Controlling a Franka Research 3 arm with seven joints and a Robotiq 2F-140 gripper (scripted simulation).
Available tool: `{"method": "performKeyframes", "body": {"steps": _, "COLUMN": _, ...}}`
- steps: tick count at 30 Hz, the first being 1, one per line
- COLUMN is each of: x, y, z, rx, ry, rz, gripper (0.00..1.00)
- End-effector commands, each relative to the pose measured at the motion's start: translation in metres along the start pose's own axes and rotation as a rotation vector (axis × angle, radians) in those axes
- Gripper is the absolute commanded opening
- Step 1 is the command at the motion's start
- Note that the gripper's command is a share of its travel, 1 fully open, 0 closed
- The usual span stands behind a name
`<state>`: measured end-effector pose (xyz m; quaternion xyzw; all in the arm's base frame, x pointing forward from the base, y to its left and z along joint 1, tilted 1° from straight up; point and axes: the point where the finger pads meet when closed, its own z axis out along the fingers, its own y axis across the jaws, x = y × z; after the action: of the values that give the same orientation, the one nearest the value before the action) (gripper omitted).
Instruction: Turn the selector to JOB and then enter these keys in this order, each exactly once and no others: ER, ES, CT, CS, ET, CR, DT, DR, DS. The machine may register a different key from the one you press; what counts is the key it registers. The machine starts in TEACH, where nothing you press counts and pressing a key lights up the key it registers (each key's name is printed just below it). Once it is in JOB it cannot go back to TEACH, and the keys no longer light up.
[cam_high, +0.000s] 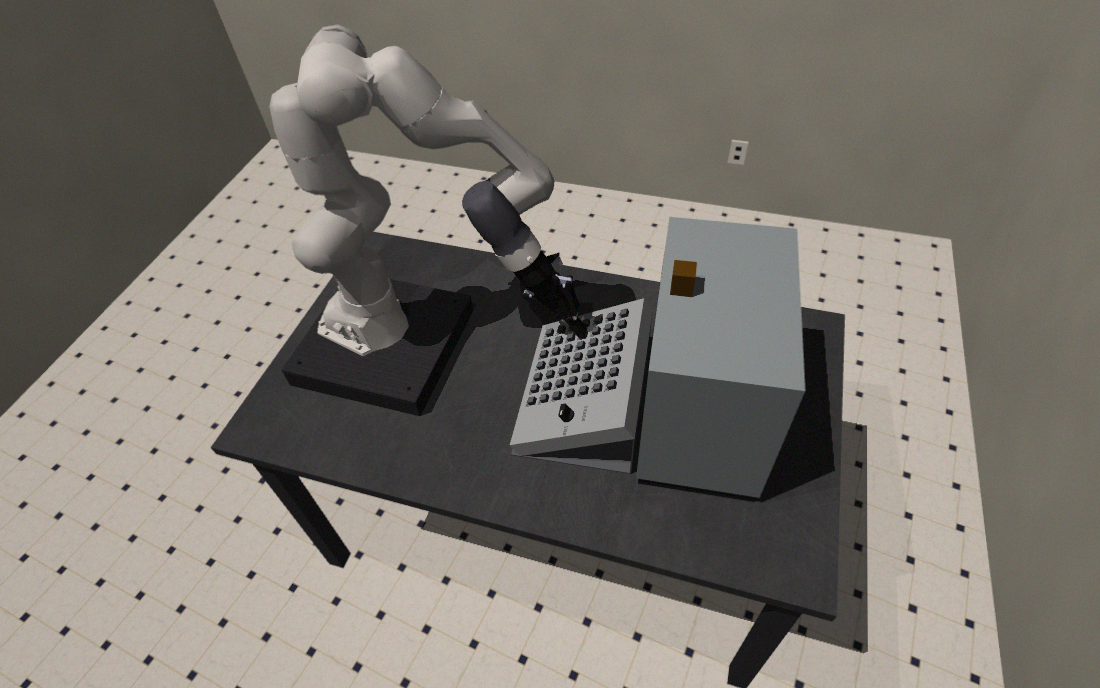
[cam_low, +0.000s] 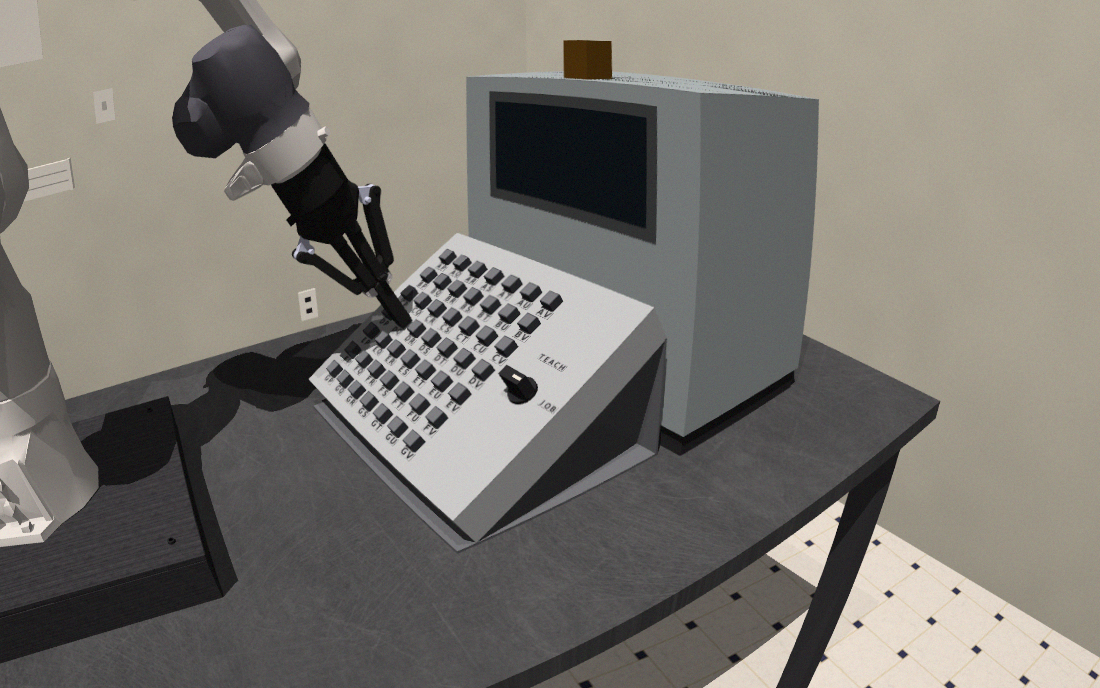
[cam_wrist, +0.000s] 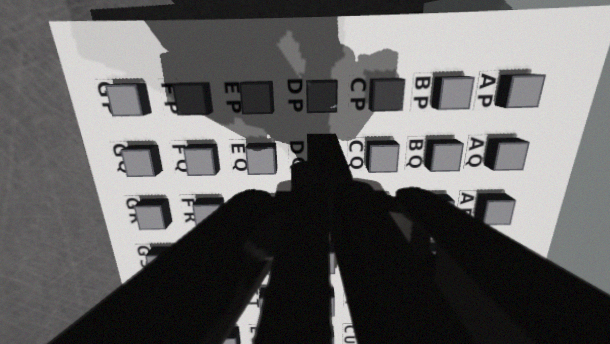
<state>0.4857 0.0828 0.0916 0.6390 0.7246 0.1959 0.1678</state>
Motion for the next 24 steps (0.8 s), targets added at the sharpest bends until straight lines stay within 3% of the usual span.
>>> {"method": "performKeyframes", "body": {"steps": 1, "x": -0.001, "y": 0.0, "z": 0.001, "rx": -0.008, "ry": 0.0, "rz": -0.013, "gripper": 0.1}}
{"method": "performKeyframes", "body": {"steps": 24, "x": -0.001, "y": 0.0, "z": -0.015, "rx": -0.008, "ry": 0.0, "rz": -0.012, "gripper": 0.1}}
